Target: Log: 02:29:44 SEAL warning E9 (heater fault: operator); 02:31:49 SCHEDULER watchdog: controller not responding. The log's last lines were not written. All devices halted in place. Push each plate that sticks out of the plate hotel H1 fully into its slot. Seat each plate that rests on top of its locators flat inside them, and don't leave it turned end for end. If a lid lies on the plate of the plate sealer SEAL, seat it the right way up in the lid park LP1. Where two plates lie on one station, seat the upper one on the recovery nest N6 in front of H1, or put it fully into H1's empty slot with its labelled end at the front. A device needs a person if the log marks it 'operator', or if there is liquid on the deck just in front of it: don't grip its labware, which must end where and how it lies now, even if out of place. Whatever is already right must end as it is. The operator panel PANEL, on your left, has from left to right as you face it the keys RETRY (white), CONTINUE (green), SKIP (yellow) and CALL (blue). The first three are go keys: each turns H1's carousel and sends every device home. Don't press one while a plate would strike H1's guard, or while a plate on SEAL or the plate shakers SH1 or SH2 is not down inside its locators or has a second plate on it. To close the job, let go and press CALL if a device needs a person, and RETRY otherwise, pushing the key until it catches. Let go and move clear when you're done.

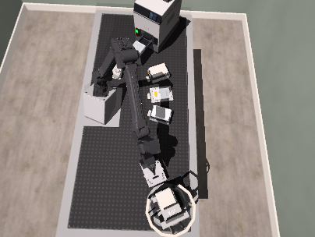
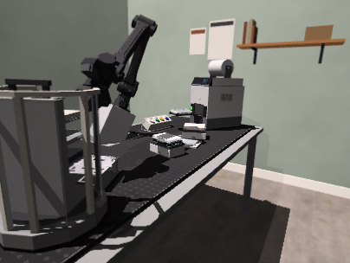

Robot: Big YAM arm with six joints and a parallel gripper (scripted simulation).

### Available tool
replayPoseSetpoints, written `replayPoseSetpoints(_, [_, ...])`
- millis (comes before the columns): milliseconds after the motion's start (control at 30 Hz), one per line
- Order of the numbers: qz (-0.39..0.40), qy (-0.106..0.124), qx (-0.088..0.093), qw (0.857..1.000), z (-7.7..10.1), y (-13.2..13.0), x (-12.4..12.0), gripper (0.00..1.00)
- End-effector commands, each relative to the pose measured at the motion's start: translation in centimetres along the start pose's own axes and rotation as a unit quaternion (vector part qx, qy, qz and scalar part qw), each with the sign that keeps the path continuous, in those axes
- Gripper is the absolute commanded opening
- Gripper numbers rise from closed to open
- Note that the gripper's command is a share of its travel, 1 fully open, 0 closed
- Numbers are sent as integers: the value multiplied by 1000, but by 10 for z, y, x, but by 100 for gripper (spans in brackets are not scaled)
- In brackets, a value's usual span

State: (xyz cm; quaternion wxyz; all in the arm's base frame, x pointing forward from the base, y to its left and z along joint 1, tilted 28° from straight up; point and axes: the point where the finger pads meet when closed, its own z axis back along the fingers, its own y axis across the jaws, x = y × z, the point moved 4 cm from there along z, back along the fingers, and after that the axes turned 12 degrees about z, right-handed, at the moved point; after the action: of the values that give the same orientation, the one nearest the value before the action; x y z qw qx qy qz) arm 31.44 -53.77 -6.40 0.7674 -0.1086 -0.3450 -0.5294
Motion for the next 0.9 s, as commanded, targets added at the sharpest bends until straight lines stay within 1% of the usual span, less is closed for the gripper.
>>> replayPoseSetpoints(0, [3, -33, 10, 999, 18, 17, 26, 0])
replayPoseSetpoints(133, [3, -33, 10, 999, 20, 17, 24, 0])
replayPoseSetpoints(167, [3, -35, 9, 999, 22, 16, 28, 0])
replayPoseSetpoints(200, [3, -33, 9, 999, 23, 17, 23, 0])
replayPoseSetpoints(633, [3, -32, 10, 999, 41, 19, 10, 0])
replayPoseSetpoints(700, [3, -32, 10, 999, 41, 19, 10, 0])
replayPoseSetpoints(733, [3, -34, 10, 999, 42, 19, 14, 0])
replayPoseSetpoints(767, [3, -32, 10, 999, 44, 19, 9, 0])
replayPoseSetpoints(867, [2, -26, 9, 1000, 46, 19, 5, 0])
